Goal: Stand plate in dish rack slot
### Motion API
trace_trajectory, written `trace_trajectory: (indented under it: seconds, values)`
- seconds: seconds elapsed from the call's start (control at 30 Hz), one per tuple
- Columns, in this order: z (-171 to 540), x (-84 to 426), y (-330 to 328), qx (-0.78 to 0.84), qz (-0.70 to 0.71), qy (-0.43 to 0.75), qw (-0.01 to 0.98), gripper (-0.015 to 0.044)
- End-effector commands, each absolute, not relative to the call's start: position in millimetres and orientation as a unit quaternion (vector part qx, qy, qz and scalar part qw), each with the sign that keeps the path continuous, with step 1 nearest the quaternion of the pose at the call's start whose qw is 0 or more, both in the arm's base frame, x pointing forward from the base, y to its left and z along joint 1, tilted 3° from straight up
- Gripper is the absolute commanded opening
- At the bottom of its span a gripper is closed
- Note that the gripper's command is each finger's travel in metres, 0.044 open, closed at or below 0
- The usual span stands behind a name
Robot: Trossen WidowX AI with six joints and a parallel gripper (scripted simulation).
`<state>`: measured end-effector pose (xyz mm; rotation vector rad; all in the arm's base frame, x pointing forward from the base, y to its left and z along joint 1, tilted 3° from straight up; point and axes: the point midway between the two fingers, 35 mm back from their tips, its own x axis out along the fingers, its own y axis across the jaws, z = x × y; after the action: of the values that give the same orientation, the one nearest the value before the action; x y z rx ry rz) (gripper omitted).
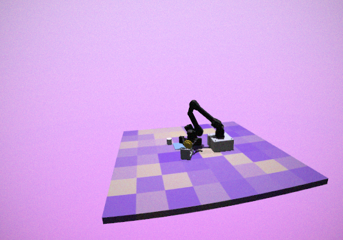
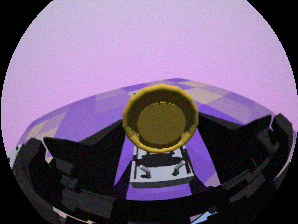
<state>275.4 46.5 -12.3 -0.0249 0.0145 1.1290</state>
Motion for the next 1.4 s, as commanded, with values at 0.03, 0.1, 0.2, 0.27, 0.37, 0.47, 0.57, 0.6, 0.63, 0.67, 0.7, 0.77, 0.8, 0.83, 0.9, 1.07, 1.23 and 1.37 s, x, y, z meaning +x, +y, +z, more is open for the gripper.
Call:
trace_trajectory:
  seconds: [0.03,0.1,0.2,0.27,0.37,0.47,0.57,0.6,0.63,0.67,0.7,0.77,0.8,0.83,0.9,1.07,1.23,1.37]
  values:
    - [-15,274,49,-0.014,0.535,0.007,0.845,0.0]
    - [-22,275,49,-0.014,0.535,0.007,0.844,0.0]
    - [-36,275,49,-0.014,0.536,0.008,0.844,0.0]
    - [-36,275,49,-0.014,0.536,0.008,0.844,0.0]
    - [-33,273,50,-0.009,0.536,0.011,0.844,0.0]
    - [-33,273,50,-0.009,0.536,0.011,0.844,0.0]
    - [-33,273,50,-0.009,0.536,0.011,0.844,0.0]
    - [-33,273,50,-0.009,0.536,0.011,0.844,0.0]
    - [-33,273,50,-0.009,0.536,0.011,0.844,0.0]
    - [-33,273,50,-0.009,0.536,0.011,0.844,0.0]
    - [-33,274,50,-0.009,0.536,0.011,0.844,0.0026]
    - [-33,274,50,-0.01,0.536,0.01,0.844,0.0079]
    - [-33,274,50,-0.01,0.536,0.01,0.844,0.0105]
    - [-33,274,50,-0.01,0.536,0.01,0.844,0.0131]
    - [-33,274,50,-0.01,0.536,0.01,0.844,0.0184]
    - [-33,274,50,-0.01,0.536,0.01,0.844,0.0315]
    - [-33,274,50,-0.01,0.536,0.01,0.844,0.04]
    - [-32,274,49,-0.01,0.536,0.01,0.844,0.04]
